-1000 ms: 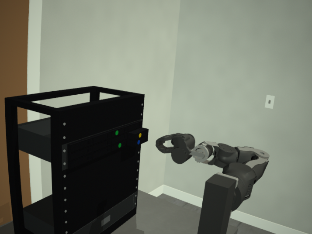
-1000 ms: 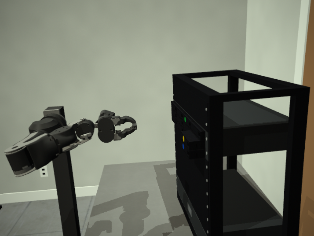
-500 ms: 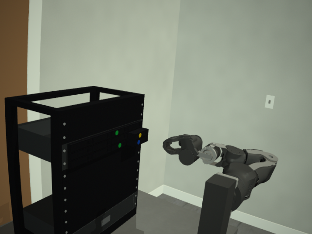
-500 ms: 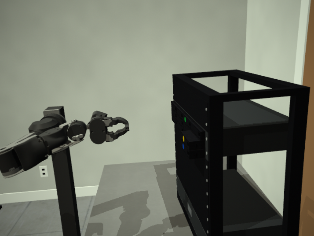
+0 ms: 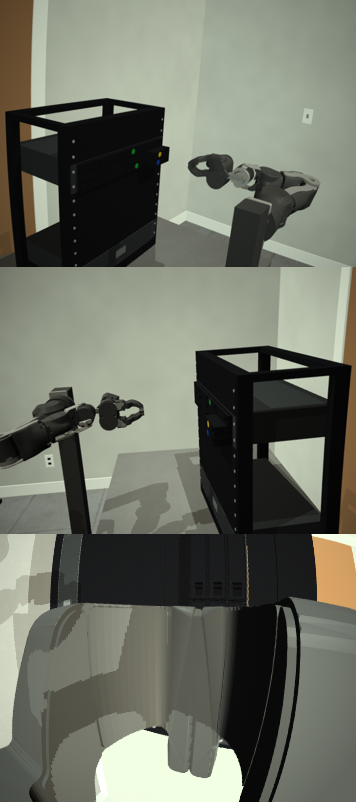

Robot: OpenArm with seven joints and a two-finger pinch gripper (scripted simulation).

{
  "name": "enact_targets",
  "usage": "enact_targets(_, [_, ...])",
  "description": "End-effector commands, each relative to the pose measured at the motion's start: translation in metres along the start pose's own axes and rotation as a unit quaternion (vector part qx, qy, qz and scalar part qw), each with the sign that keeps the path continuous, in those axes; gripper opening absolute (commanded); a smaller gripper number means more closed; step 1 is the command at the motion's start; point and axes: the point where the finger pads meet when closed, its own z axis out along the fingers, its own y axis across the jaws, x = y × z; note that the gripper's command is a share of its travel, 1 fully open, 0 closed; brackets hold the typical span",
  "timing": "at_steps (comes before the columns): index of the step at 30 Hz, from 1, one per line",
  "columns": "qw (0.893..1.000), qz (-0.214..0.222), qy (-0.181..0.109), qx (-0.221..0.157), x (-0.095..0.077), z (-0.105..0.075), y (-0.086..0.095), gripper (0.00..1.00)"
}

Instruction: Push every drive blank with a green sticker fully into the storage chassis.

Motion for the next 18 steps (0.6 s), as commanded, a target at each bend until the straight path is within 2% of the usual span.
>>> enact_targets(1, [1.000,-0.001,0.001,-0.003,0.0004,-0.0004,0.0018,0.00])
enact_targets(18, [1.000,-0.001,0.001,-0.003,0.0004,-0.0004,0.0018,0.00])
